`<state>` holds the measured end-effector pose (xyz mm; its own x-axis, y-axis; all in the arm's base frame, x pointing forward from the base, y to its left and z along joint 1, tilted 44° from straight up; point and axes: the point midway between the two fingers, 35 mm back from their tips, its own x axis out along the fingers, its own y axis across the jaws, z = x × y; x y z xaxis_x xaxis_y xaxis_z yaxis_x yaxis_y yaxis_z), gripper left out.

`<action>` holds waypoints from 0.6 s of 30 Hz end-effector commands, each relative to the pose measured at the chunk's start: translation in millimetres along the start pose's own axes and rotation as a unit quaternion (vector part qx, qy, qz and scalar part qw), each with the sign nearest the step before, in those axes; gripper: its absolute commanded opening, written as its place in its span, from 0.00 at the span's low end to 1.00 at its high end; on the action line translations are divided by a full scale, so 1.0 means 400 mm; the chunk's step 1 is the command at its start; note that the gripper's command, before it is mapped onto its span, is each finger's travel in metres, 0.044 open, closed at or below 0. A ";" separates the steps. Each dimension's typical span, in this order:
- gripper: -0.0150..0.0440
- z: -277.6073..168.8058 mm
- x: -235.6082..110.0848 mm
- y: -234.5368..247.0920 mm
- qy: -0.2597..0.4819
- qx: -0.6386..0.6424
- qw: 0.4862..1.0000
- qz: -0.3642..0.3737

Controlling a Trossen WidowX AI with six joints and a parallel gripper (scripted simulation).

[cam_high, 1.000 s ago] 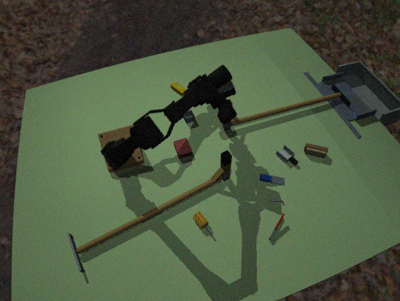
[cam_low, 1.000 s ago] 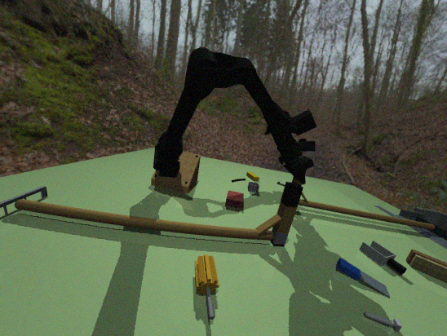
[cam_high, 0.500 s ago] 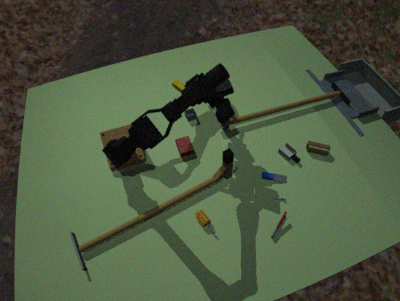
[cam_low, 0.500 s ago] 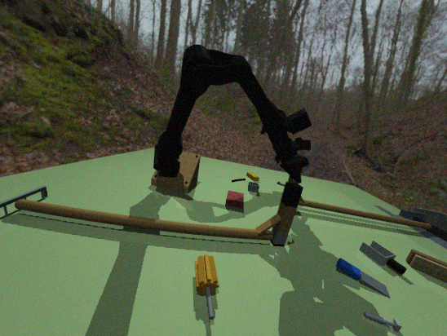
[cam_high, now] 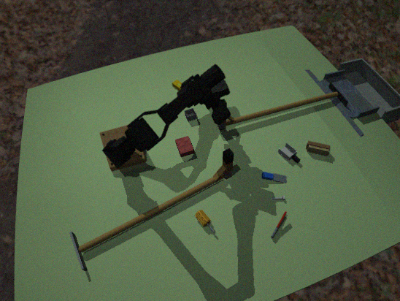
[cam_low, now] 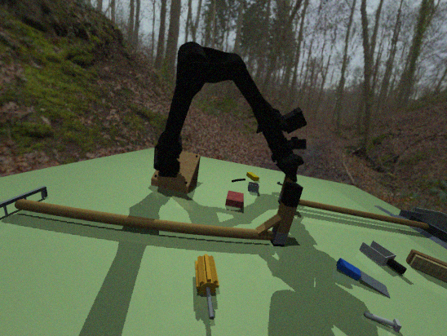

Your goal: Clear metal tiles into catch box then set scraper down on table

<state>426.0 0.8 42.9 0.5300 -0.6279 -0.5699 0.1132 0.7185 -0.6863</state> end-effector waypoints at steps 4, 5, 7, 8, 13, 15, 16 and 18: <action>0.25 -0.004 -0.021 0.000 -0.008 0.003 1.000 0.000; 0.25 -0.006 -0.022 0.000 -0.008 0.003 1.000 0.000; 0.25 -0.011 -0.025 0.000 -0.008 0.003 1.000 0.000; 0.25 -0.013 -0.026 0.000 -0.008 0.003 1.000 0.000; 0.25 -0.024 -0.033 0.000 -0.008 0.003 1.000 0.000; 0.25 -0.028 -0.035 -0.001 -0.008 0.003 1.000 0.000; 0.25 -0.030 -0.037 -0.001 -0.008 0.003 1.000 0.000; 0.25 -0.035 -0.039 -0.001 -0.009 0.003 1.000 0.000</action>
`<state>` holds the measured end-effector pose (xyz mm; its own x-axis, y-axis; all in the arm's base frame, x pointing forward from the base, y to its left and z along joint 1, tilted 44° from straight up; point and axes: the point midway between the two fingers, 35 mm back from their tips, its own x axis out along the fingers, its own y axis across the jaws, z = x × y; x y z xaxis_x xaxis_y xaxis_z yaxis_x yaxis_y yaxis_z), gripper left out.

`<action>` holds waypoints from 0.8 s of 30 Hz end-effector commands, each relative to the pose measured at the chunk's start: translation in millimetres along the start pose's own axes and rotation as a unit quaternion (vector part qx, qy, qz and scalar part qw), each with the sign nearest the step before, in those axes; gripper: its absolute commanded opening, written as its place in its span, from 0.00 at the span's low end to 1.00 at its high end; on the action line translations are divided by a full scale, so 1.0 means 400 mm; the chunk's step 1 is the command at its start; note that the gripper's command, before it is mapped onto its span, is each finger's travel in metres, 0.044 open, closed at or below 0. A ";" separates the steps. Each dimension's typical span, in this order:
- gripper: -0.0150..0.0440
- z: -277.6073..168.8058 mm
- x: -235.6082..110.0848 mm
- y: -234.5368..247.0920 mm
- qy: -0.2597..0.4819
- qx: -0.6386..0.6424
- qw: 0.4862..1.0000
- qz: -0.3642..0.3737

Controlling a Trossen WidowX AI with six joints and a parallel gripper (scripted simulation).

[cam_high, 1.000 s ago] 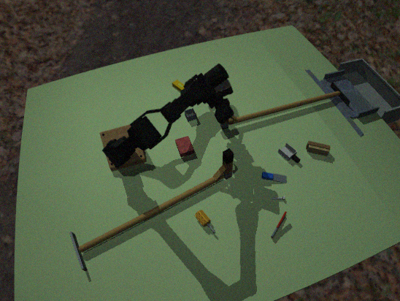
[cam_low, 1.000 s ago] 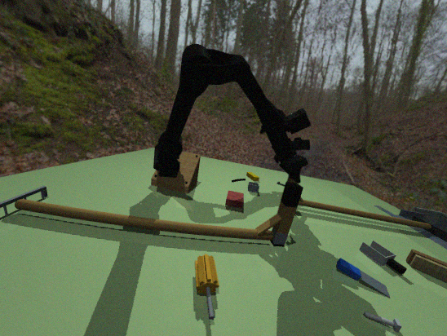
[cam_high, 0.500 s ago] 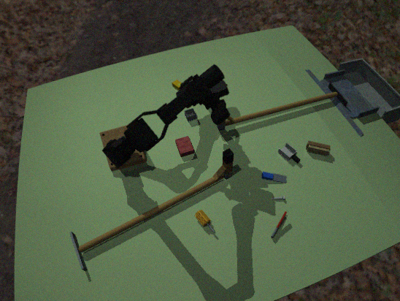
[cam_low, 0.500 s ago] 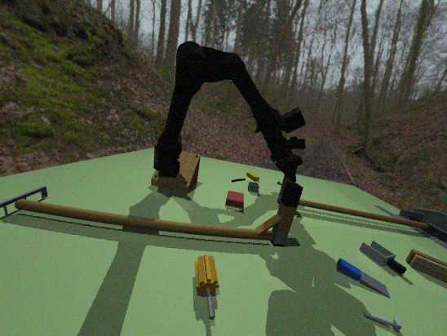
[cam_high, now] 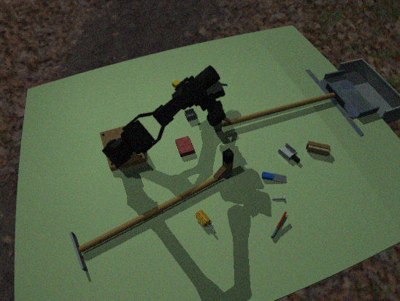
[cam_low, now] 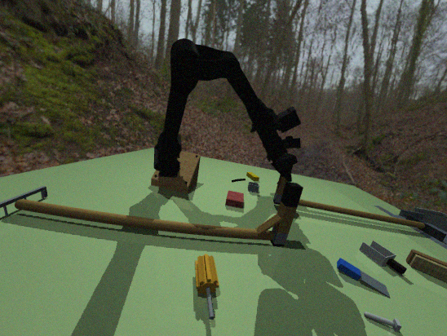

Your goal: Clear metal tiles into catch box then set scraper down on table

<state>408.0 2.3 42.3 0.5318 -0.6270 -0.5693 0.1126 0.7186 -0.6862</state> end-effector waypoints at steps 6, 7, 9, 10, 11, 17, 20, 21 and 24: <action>0.25 -0.010 -0.022 0.000 -0.008 0.003 1.000 0.000; 0.25 -0.013 -0.023 -0.001 -0.008 0.003 1.000 0.000; 0.25 -0.017 -0.025 -0.001 -0.008 0.003 1.000 0.000; 0.25 -0.019 -0.027 -0.001 -0.008 0.003 1.000 0.000; 0.25 -0.022 -0.028 -0.001 -0.008 0.003 1.000 0.000; 0.25 -0.035 -0.035 -0.002 -0.008 0.003 1.000 -0.001; 0.25 -0.042 -0.039 -0.003 -0.008 0.003 1.000 -0.001; 0.25 -0.044 -0.040 -0.003 -0.008 0.003 1.000 -0.001; 0.25 -0.051 -0.044 -0.004 -0.008 0.003 1.000 -0.001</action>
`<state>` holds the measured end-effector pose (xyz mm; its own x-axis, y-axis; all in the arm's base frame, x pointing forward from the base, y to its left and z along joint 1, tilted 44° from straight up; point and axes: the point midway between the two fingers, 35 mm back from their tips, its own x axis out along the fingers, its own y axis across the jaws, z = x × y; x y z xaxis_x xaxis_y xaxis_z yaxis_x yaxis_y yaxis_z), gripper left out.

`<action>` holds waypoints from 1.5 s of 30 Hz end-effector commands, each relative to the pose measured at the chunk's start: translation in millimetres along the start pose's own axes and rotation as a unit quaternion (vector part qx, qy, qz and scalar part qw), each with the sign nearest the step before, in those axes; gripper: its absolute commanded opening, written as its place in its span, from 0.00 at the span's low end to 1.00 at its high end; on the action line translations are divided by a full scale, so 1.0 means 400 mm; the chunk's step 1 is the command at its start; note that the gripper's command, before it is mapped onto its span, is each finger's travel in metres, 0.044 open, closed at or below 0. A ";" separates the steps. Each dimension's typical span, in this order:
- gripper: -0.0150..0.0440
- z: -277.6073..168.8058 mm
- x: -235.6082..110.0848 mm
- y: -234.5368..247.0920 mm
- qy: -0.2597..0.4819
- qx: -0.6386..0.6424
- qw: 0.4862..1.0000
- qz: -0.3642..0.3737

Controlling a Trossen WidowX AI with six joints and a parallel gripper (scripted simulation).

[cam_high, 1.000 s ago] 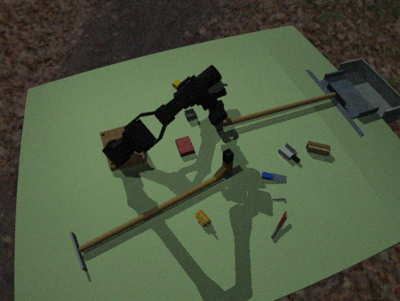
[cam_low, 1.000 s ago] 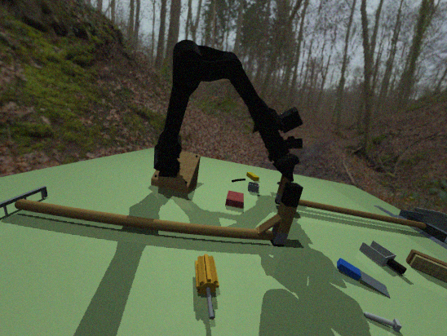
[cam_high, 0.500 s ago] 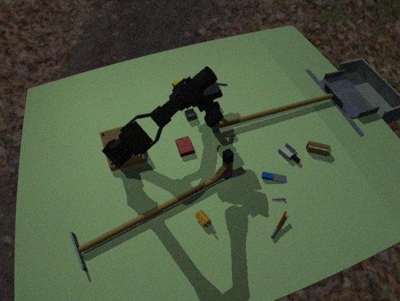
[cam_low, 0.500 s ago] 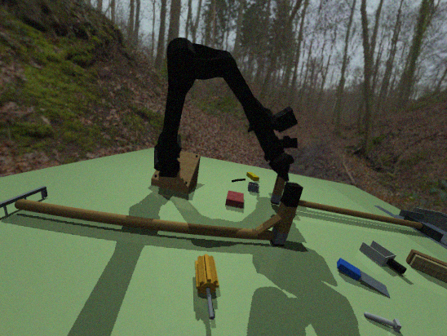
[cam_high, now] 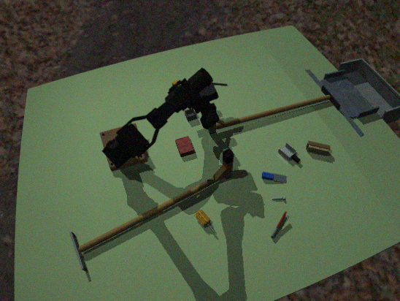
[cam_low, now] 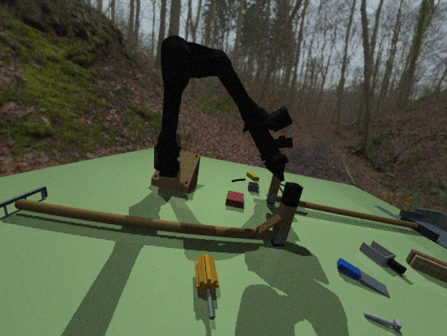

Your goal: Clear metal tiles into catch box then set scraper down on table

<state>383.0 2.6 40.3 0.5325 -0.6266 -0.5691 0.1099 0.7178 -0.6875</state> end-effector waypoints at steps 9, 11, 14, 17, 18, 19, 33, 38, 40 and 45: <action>0.25 -0.018 -0.024 -0.002 -0.008 0.004 1.000 -0.001; 0.25 -0.022 -0.026 -0.003 -0.009 0.004 1.000 -0.001; 0.25 -0.029 -0.029 -0.003 -0.009 0.004 1.000 -0.001; 0.25 -0.036 -0.033 -0.004 -0.009 0.004 1.000 -0.001; 0.25 -0.039 -0.034 -0.004 -0.009 0.004 1.000 -0.001; 0.25 -0.041 -0.035 -0.004 -0.009 0.004 1.000 -0.001; 0.25 -0.057 -0.037 -0.005 -0.006 0.002 1.000 -0.001; 0.25 -0.059 -0.035 -0.006 -0.004 0.001 1.000 0.000; 0.25 -0.060 -0.034 -0.006 -0.004 0.001 1.000 0.000; 0.25 -0.060 -0.034 -0.006 -0.003 0.001 1.000 0.000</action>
